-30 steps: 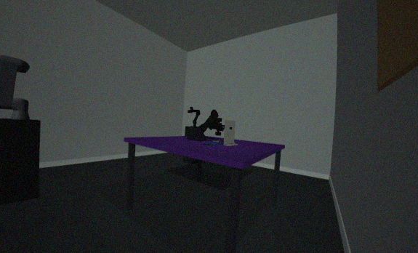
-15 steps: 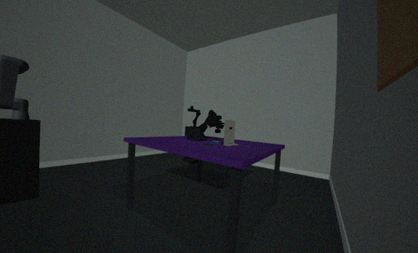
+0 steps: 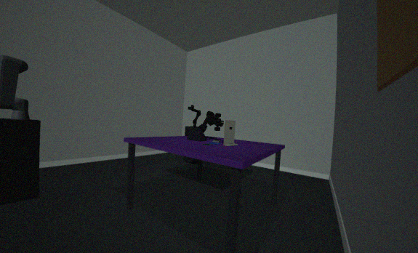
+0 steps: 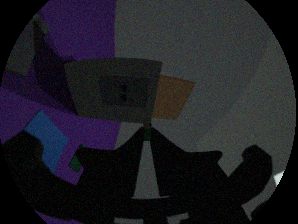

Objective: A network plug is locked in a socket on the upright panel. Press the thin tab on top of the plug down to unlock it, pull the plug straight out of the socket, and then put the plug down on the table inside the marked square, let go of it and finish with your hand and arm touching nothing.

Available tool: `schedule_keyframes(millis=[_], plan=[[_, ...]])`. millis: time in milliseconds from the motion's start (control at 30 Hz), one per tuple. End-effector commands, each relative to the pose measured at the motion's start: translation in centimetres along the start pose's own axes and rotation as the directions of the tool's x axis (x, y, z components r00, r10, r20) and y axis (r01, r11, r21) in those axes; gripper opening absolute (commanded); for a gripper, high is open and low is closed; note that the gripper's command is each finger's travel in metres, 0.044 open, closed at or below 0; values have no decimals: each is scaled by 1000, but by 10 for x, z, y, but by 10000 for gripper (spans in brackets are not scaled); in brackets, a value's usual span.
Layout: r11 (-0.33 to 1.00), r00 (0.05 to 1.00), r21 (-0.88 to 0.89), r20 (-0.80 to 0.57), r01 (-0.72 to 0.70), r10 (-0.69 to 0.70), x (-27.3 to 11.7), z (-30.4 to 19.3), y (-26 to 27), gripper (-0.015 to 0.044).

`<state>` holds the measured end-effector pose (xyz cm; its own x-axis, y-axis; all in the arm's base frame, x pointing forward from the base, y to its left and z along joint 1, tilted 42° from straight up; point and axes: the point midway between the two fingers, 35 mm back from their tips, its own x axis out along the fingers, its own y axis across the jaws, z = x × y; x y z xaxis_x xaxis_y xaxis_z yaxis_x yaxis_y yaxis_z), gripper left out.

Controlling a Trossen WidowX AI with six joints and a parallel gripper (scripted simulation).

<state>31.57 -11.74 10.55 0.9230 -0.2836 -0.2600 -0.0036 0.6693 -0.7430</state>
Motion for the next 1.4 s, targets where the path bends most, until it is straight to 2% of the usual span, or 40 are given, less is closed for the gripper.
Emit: schedule_keyframes(millis=[0,333,700,1067,1367], plan=[[999,999,-21,-9,-39,38,1,-4,3,0],[949,954,-109,-75,-296,289,14,-31,38,0],[829,840,-137,-93,-543,535,14,-57,73,0],[680,688,-127,-29,-722,725,3,-69,100,0],[575,571,-108,67,-811,818,-9,-71,112,0]])
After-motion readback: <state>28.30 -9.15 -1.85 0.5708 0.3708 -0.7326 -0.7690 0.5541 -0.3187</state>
